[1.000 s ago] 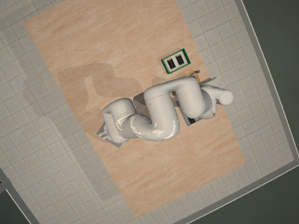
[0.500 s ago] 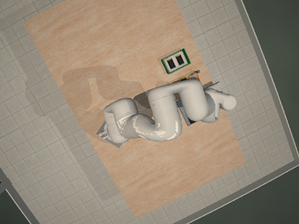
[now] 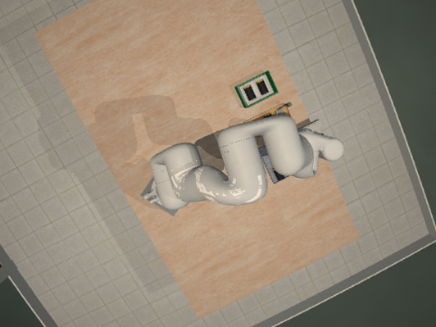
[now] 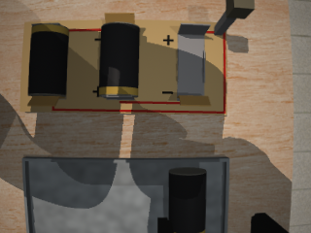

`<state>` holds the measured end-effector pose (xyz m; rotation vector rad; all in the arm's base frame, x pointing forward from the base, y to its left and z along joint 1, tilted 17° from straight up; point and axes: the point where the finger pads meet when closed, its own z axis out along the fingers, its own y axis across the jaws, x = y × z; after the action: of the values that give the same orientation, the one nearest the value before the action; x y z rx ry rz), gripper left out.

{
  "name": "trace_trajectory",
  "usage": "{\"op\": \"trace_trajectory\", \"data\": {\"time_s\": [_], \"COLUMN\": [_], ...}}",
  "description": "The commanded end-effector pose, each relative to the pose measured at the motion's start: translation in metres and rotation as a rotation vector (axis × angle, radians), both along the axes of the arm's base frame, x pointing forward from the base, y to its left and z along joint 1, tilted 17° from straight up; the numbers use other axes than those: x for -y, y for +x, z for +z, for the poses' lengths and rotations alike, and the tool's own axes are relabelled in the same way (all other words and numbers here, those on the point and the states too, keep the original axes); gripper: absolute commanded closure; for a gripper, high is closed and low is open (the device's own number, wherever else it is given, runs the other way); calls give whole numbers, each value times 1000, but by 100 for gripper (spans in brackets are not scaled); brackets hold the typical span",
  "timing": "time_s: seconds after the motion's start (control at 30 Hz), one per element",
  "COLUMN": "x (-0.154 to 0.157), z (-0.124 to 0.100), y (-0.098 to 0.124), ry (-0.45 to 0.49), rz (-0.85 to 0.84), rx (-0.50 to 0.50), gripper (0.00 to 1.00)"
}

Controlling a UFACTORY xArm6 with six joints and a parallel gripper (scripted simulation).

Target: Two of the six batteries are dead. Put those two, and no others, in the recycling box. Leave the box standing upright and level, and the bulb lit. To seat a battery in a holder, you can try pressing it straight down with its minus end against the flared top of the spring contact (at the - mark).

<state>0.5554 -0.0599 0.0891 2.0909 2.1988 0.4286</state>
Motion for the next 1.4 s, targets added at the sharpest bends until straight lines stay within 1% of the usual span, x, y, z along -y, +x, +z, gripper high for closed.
{"op": "trace_trajectory", "data": {"time_s": [0.0,0.07,0.13,1.23,1.37], "x": [-4,-8,-10,-10,-11], "z": [-28,-53,-64,-64,-72], "y": [8,14,17,19,21], "ry": [0,0,0,0,0], "rz": [0,0,0,0,0], "rx": [1,1,1,1,1], "gripper": [49,49,49,49,49]}}
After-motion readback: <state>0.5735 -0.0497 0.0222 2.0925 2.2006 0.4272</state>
